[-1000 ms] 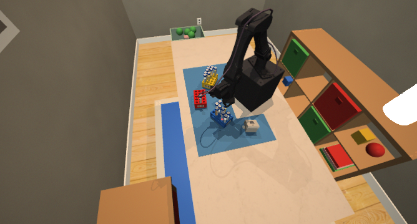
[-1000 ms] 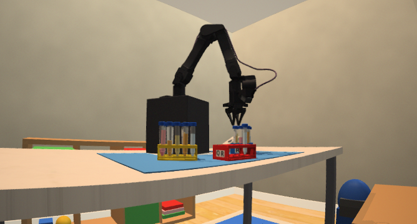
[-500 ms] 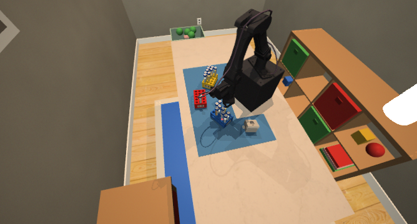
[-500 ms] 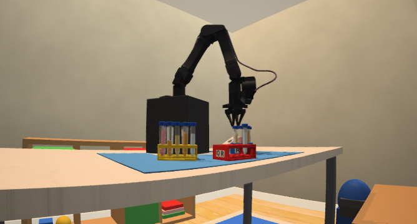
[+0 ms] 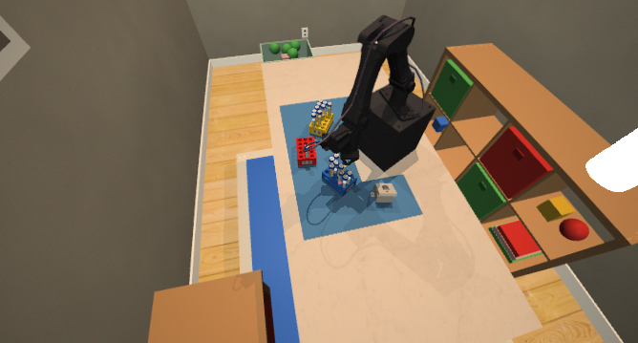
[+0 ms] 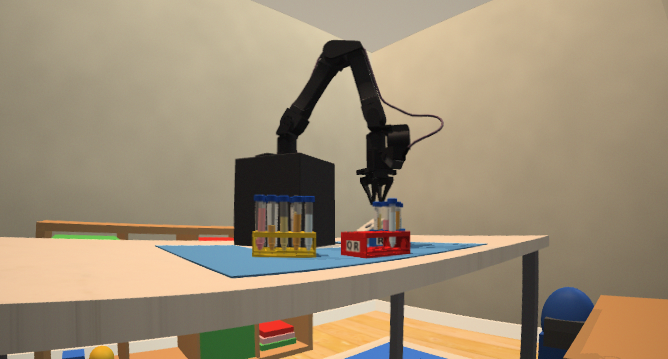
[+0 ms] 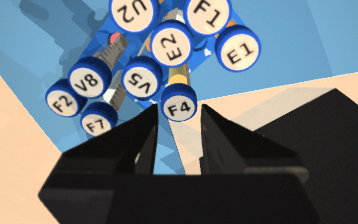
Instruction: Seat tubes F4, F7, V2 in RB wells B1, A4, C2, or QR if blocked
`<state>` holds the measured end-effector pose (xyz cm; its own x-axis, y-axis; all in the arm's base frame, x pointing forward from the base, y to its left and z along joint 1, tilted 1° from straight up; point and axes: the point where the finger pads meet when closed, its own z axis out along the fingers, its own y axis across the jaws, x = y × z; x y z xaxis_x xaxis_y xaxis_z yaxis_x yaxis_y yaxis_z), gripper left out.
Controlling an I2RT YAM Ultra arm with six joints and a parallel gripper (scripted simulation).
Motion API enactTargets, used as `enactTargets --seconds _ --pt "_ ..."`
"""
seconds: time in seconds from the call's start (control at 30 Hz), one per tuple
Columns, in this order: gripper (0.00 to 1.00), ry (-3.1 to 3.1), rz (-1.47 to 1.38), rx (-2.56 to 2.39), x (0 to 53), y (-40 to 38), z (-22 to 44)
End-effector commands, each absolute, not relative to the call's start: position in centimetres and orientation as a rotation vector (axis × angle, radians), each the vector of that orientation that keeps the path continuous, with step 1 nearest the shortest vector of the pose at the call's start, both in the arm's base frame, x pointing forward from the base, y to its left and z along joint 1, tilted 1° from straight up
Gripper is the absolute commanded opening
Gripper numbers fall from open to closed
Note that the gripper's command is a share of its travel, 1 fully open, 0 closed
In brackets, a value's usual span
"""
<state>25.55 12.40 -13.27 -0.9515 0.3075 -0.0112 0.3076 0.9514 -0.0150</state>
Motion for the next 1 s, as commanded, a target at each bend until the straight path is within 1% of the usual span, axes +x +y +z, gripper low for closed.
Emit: enactTargets --seconds 0.0,0.4,0.43,0.97 --pt "0.3 3.092 -0.041 0.485 25.37 12.24 -13.86" --pt "0.3 3.086 -0.021 0.486 25.79 12.51 -13.53" --pt "0.0 3.086 -0.021 0.486 25.79 12.51 -13.53" --pt "0.0 3.086 -0.021 0.486 25.79 12.51 -13.53"
